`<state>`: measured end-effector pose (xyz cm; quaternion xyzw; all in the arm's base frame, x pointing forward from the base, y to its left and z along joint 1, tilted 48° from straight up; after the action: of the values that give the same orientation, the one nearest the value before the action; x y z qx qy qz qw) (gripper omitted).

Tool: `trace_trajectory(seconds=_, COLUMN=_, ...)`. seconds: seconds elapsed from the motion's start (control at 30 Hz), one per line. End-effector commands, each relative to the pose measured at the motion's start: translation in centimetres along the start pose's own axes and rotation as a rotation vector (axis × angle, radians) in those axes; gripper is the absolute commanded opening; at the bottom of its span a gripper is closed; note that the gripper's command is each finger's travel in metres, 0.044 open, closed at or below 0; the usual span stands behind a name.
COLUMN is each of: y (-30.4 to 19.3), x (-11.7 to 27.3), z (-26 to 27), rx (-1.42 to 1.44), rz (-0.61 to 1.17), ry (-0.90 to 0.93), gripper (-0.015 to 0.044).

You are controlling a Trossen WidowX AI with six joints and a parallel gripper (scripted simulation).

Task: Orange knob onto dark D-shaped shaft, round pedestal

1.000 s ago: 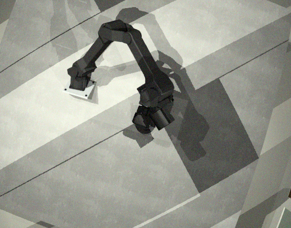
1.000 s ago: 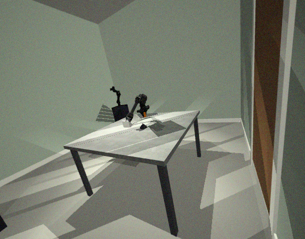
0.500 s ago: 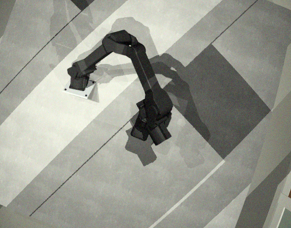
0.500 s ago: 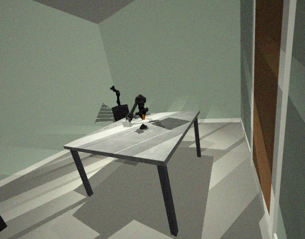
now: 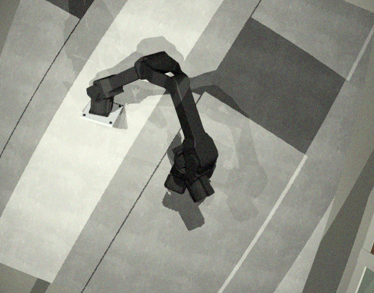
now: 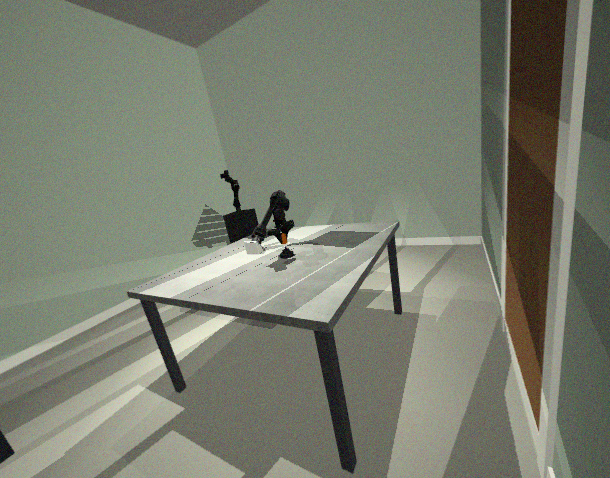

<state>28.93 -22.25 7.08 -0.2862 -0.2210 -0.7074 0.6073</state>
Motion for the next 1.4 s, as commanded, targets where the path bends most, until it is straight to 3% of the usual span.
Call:
trace_trajectory(seconds=0.0, y=0.0, x=-0.1, z=-0.1, rx=0.009, rz=-0.008, ry=-0.008, gripper=0.0)
trace_trajectory(seconds=0.3, y=0.0, x=-2.2, z=-0.1, rx=0.009, rz=-0.008, ry=-0.007, gripper=0.0)
trace_trajectory(seconds=1.1, y=0.0, x=-1.7, z=0.1, rx=0.017, rz=-0.008, ry=-0.007, gripper=0.0)
trace_trajectory(seconds=1.37, y=0.0, x=-1.8, z=-0.1, rx=0.226, rz=-0.007, ry=-0.008, gripper=0.0)
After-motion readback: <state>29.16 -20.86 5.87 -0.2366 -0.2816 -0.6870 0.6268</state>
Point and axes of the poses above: the point midway between the two fingers, 35 mm back from their tips, its own x axis back along the fingers, its own z axis across the jaws, y = z × x, the point moved 10 cm from there along x, back along the fingers, and after that the axes turned 3 degrees about x, right-handed, at the moved point
